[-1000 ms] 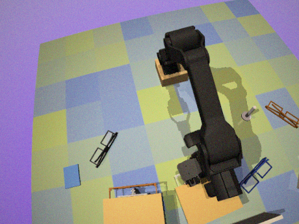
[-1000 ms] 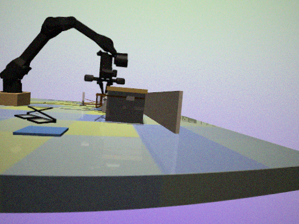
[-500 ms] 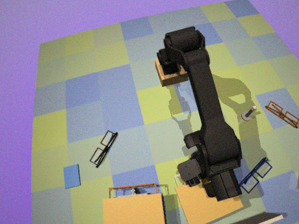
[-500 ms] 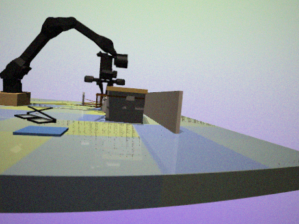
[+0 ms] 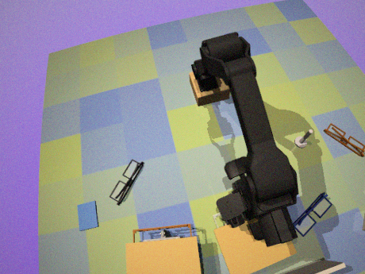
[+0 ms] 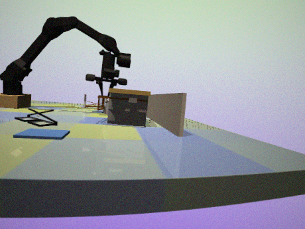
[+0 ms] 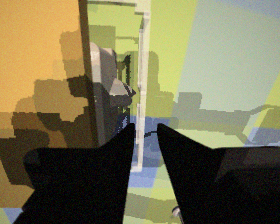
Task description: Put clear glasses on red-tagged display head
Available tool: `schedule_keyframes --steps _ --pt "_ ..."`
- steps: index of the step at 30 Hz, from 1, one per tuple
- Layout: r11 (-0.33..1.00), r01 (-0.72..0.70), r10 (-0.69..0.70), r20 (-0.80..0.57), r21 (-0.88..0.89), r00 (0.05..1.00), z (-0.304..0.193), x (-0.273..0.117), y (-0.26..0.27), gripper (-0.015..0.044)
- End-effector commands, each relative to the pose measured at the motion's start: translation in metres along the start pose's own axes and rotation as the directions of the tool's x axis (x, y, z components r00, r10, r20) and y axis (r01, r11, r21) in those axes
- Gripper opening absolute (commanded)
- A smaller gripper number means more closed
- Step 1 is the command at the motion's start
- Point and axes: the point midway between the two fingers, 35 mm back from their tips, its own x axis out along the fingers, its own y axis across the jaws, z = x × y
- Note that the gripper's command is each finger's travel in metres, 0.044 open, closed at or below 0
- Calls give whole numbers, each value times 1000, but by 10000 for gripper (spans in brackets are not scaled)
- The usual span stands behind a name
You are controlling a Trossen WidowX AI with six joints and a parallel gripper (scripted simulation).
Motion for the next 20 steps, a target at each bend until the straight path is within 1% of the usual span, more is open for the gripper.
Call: schedule_keyframes --steps 1,6,12,20 --pt "1000 -16 16 -5 5 1000 -1 -18 2 107" --pt "1000 -16 16 -5 5 1000 -1 -19 -1 107" --pt "1000 -13 13 -5 5 1000 -1 -24 -33 107" --pt "1000 -11 11 -5 5 1000 -1 -34 -55 107"
